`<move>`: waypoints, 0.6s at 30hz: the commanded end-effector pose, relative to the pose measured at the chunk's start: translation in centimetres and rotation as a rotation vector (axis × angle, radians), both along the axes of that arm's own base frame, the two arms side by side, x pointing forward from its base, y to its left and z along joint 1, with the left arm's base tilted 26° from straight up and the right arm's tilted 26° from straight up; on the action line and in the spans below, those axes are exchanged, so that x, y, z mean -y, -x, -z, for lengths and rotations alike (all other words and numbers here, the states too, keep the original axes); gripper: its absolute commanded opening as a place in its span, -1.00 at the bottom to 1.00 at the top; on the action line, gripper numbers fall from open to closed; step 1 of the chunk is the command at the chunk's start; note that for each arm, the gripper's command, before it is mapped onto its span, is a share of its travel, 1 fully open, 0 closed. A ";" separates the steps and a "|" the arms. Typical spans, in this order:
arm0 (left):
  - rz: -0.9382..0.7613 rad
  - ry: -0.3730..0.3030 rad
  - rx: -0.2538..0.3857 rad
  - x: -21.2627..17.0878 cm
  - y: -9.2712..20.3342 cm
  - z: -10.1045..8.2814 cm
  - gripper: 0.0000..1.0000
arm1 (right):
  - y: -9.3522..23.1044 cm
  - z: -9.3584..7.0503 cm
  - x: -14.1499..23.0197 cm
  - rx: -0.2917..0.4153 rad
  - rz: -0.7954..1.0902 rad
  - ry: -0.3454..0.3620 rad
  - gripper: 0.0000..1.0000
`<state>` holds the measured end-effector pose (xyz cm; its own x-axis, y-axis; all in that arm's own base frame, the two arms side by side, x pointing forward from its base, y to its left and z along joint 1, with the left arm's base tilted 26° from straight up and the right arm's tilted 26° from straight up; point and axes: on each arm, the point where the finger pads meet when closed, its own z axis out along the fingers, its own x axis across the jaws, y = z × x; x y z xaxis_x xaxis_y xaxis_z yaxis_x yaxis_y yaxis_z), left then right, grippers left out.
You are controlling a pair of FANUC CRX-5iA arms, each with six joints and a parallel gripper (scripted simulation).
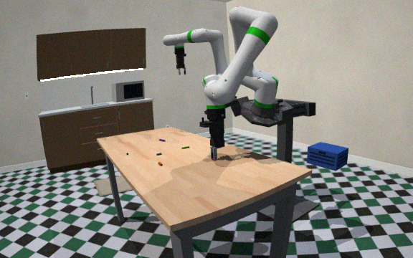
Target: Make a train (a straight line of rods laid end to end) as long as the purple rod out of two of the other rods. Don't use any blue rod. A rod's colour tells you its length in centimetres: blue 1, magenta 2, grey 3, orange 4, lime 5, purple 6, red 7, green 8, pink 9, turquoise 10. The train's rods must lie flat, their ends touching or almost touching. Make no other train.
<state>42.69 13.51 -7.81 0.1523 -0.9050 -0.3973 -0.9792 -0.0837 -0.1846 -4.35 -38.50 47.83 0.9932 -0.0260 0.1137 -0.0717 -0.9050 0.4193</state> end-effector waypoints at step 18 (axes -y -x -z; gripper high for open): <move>0.000 0.000 0.001 0.0 -0.1 -0.1 -0.28 | 0.0 -0.1 0.0 0.000 0.001 0.002 1.00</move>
